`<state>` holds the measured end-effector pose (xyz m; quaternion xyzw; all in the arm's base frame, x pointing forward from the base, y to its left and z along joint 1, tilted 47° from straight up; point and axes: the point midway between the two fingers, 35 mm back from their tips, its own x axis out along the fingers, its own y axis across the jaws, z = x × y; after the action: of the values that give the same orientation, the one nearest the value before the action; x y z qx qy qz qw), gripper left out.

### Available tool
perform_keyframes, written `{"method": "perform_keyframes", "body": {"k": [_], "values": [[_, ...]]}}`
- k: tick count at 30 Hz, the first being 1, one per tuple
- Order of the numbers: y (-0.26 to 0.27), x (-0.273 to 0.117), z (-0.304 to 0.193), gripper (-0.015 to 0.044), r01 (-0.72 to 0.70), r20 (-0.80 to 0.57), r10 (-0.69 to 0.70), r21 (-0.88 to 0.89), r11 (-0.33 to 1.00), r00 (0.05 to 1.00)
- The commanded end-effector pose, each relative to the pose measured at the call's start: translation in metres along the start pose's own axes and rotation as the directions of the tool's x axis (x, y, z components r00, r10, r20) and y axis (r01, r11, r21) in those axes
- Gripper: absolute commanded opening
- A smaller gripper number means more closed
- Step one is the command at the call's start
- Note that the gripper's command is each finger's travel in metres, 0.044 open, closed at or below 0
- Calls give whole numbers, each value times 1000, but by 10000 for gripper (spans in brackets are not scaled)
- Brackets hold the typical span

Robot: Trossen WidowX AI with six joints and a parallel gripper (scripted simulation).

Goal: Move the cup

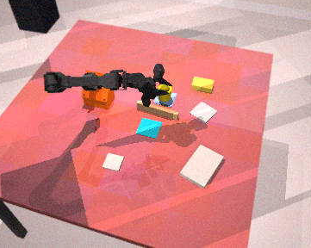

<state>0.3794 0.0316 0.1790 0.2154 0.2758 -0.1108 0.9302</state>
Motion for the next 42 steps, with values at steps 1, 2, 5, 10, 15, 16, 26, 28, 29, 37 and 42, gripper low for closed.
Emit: {"method": "perform_keyframes", "body": {"k": [1, 2, 5, 10, 15, 16, 26, 28, 29, 37, 42], "values": [[-9, 34, -49, 167, 197, -174, -179, 96, 976, 968], [-12, 40, -62, 167, 251, -210, -225, 109, 962, 952], [-23, 56, -99, 167, 415, -295, -366, 123, 902, 883], [-45, 70, -156, 167, 657, -350, -593, 93, 748, 725], [-69, 74, -203, 167, 828, -292, -785, 44, 559, 546], [-74, 75, -209, 167, 852, -266, -817, 37, 522, 512], [-85, 75, -222, 167, 900, -190, -882, 22, 434, 430], [-86, 74, -222, 167, 900, -190, -882, 22, 434, 430], [-86, 75, -222, 167, 900, -190, -882, 22, 435, 430], [-96, 81, -224, 167, 900, -191, -882, 22, 435, 431], [-103, 84, -226, 167, 900, -191, -882, 22, 435, 431]]}}
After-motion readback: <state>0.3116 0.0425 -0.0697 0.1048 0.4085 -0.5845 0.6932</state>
